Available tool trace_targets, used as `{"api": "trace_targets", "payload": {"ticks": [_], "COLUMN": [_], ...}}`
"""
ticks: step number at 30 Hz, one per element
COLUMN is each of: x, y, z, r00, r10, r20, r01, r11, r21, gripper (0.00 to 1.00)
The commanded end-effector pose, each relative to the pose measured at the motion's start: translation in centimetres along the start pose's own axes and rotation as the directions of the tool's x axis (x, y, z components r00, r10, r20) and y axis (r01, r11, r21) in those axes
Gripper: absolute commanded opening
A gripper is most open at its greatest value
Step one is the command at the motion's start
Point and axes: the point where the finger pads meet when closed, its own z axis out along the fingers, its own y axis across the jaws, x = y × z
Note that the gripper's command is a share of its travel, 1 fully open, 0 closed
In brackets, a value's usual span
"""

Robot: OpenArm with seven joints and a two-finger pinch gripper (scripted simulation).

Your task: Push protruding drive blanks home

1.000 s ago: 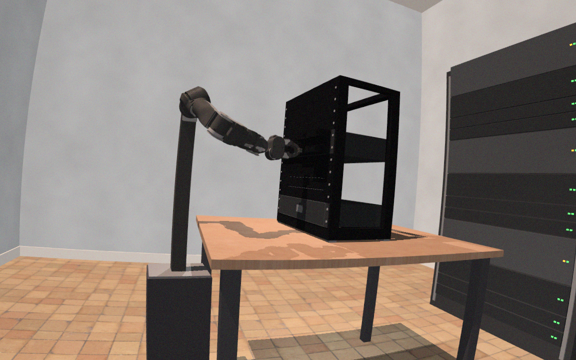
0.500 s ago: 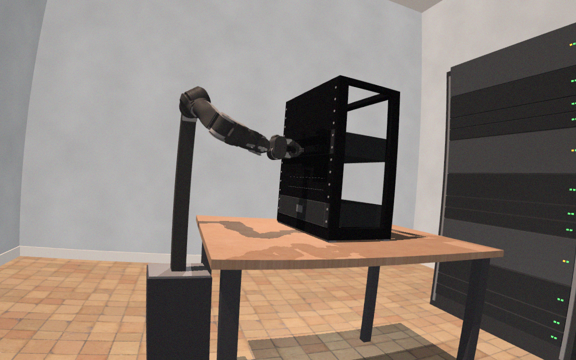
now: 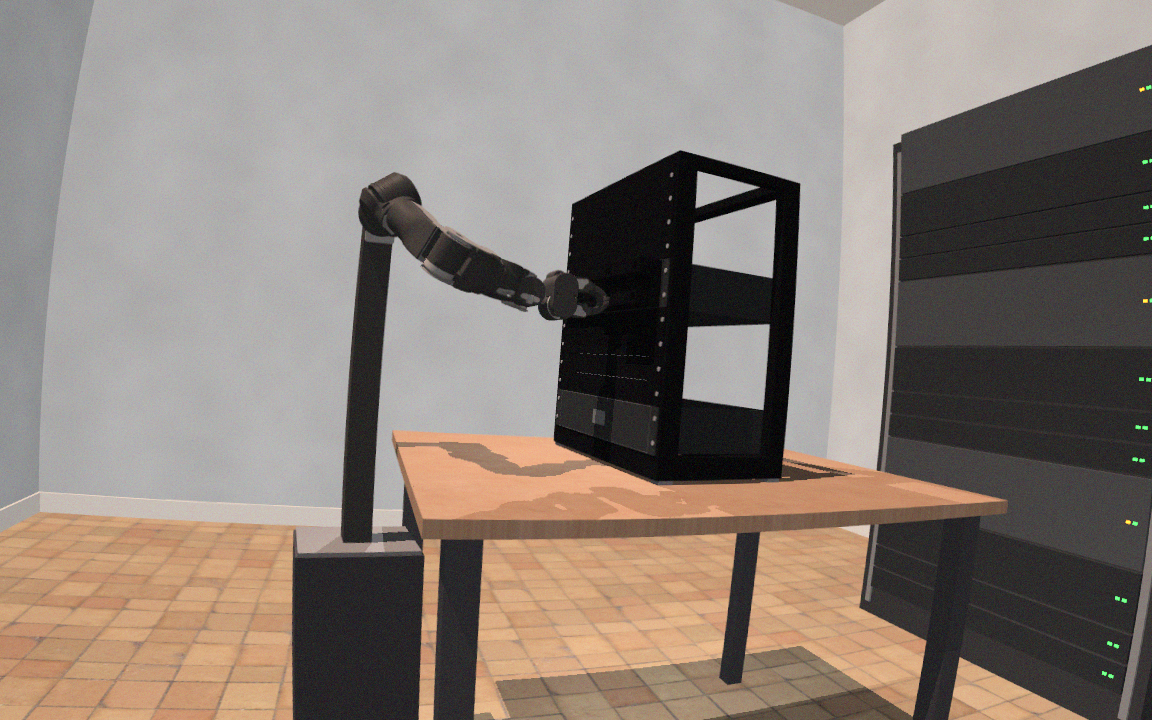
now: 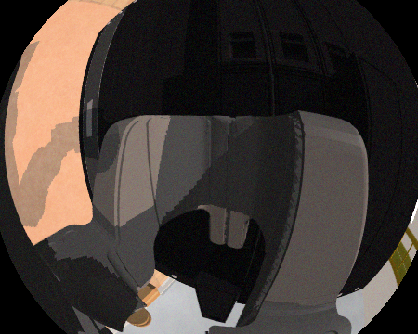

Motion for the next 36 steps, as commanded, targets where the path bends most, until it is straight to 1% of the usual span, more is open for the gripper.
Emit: {"api": "trace_targets", "payload": {"ticks": [1, 36], "x": [0.19, 0.17], "y": [0.01, 0.07], "z": [0.0, 0.61], "r00": [1.0, 1.0], "r10": [0.0, 0.0], "r20": [-0.007, -0.007], "r01": [0.0, 0.0], "r11": [1.0, 1.0], "r21": [0.002, 0.003], "gripper": [0.0, 0.0]}}
